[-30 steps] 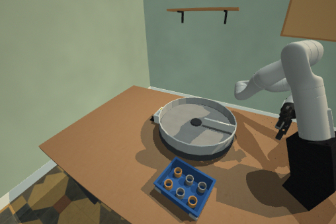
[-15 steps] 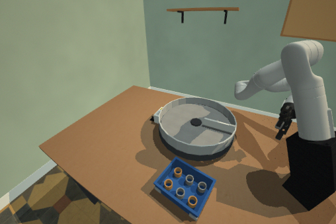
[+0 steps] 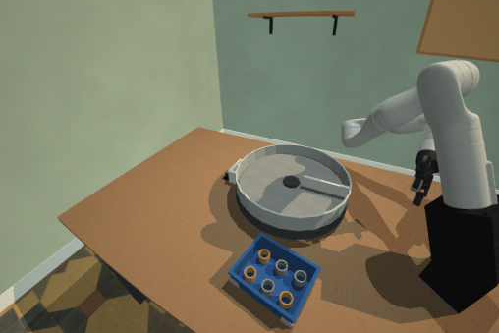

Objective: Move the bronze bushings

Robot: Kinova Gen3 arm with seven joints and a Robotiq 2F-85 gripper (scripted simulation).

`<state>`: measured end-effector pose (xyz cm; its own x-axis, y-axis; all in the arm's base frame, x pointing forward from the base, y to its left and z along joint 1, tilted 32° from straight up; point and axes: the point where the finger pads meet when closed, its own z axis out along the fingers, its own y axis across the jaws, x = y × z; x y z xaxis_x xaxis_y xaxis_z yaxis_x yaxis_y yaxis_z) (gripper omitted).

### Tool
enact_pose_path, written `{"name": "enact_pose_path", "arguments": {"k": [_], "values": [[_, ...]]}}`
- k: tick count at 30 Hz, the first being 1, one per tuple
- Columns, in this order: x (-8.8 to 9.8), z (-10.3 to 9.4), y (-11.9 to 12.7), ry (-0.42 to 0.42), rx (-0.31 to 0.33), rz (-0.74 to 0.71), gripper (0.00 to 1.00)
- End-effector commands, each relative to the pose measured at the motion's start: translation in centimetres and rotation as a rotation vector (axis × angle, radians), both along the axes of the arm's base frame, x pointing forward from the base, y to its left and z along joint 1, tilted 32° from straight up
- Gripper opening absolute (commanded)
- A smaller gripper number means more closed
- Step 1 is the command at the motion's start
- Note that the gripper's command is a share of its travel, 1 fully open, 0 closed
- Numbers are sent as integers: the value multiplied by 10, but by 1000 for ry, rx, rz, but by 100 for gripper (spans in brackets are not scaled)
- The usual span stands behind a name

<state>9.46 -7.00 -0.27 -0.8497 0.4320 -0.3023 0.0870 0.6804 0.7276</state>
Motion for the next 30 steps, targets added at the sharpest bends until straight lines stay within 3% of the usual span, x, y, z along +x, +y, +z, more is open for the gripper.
{"name": "enact_pose_path", "arguments": {"k": [1,7,12,16,18,24,30], "values": [[2,0,-3,26,-11,16,100],[-3,1,-21,173,-89,88,100],[0,9,-44,312,-208,147,100],[12,20,-65,407,-342,184,100],[12,20,-65,407,-342,184,100],[50,49,-92,478,-587,199,100],[95,83,-102,451,-805,177,100]]}}
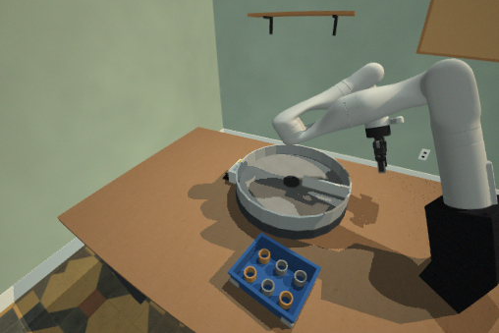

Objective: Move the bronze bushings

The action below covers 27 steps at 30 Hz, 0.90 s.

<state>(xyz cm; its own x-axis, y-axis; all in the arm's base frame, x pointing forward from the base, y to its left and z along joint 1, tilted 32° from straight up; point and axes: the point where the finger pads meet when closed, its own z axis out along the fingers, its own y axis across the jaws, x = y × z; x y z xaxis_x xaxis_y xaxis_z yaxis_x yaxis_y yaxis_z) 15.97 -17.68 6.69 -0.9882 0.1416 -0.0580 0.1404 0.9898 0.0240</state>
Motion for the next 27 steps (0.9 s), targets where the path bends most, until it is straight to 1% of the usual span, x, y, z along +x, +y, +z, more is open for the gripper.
{"name": "enact_pose_path", "arguments": {"k": [1,2,3,5,8,10,15,18,20,22,27], "values": [[37,19,5,-26,-98,53,100],[36,19,5,-23,-98,54,100],[46,26,6,-43,-131,59,100],[46,26,6,-43,-131,59,100],[66,46,10,-92,-226,69,100],[80,59,15,-130,-274,79,100],[108,87,30,-223,-360,98,100],[118,99,38,-269,-390,105,100],[123,103,43,-290,-397,107,100],[123,103,43,-290,-397,107,100],[129,111,49,-321,-414,112,100]]}}
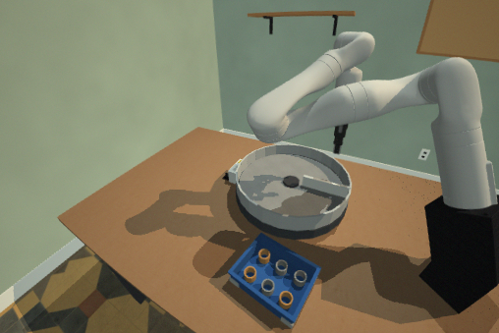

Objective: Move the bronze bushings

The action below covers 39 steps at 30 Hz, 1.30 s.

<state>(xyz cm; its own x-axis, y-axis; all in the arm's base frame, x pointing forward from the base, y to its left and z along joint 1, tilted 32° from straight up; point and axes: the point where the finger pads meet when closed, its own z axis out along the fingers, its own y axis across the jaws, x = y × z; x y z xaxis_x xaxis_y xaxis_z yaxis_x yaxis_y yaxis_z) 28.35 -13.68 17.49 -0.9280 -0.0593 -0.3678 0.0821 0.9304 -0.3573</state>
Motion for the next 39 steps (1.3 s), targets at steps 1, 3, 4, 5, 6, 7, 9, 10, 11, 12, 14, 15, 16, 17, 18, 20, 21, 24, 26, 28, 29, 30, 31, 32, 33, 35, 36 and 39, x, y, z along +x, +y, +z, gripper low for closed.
{"name": "enact_pose_path", "arguments": {"k": [1,3,4,5,6,7,9,10,11,12,14,15,16,17,18,20,21,24,26,28,29,30,31,32,33,35,36,39], "values": [[6,4,10,-24,7,8,100],[6,4,10,-26,6,9,100],[6,4,10,-26,6,9,100],[6,4,10,-26,6,9,100],[6,4,10,-26,6,9,100],[6,4,10,-26,6,9,100],[6,4,10,-26,6,9,100],[6,4,10,-26,6,9,100],[6,4,10,-26,6,9,100],[6,4,10,-26,6,9,100],[6,4,10,-26,6,9,100],[6,4,10,-26,6,9,100],[6,4,10,-26,6,9,100],[6,4,10,-26,6,9,100],[6,4,10,-26,6,9,100],[6,4,10,-26,6,9,100],[6,4,10,-26,6,9,100],[6,4,10,-26,6,9,12],[6,4,10,-26,6,9,12],[6,4,10,-26,6,9,12],[6,4,10,-26,6,9,12],[6,4,10,-26,6,9,12],[6,4,10,-26,6,9,12],[6,4,10,-26,6,9,12],[6,4,10,-26,6,9,12],[6,4,10,-26,6,9,12],[6,4,10,-26,6,9,12],[6,4,10,-26,6,9,12]]}}
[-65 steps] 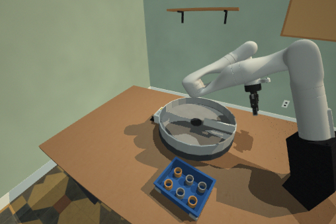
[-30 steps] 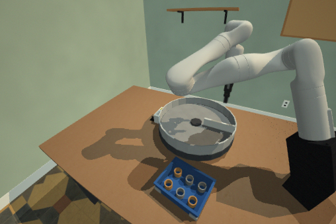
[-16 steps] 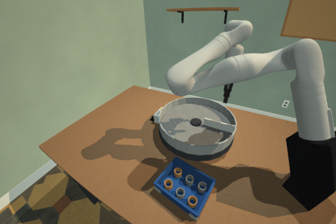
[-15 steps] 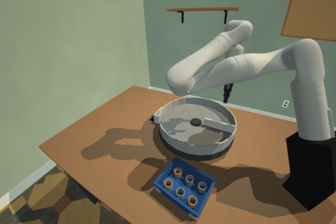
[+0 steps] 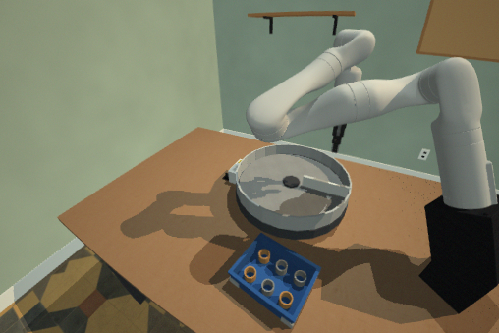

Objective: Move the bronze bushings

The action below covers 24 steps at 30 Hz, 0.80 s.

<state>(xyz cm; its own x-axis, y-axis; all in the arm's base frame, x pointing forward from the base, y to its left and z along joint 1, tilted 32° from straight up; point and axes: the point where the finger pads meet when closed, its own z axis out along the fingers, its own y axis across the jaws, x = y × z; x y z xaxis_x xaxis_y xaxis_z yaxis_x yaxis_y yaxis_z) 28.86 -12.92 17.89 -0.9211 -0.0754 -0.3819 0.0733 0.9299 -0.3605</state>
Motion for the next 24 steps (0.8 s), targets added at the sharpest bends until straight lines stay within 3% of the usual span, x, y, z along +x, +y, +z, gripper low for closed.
{"name": "enact_pose_path", "arguments": {"k": [1,24], "values": [[1,0,3,-11,11,-6,12],[1,0,3,-11,11,-6,15]]}}
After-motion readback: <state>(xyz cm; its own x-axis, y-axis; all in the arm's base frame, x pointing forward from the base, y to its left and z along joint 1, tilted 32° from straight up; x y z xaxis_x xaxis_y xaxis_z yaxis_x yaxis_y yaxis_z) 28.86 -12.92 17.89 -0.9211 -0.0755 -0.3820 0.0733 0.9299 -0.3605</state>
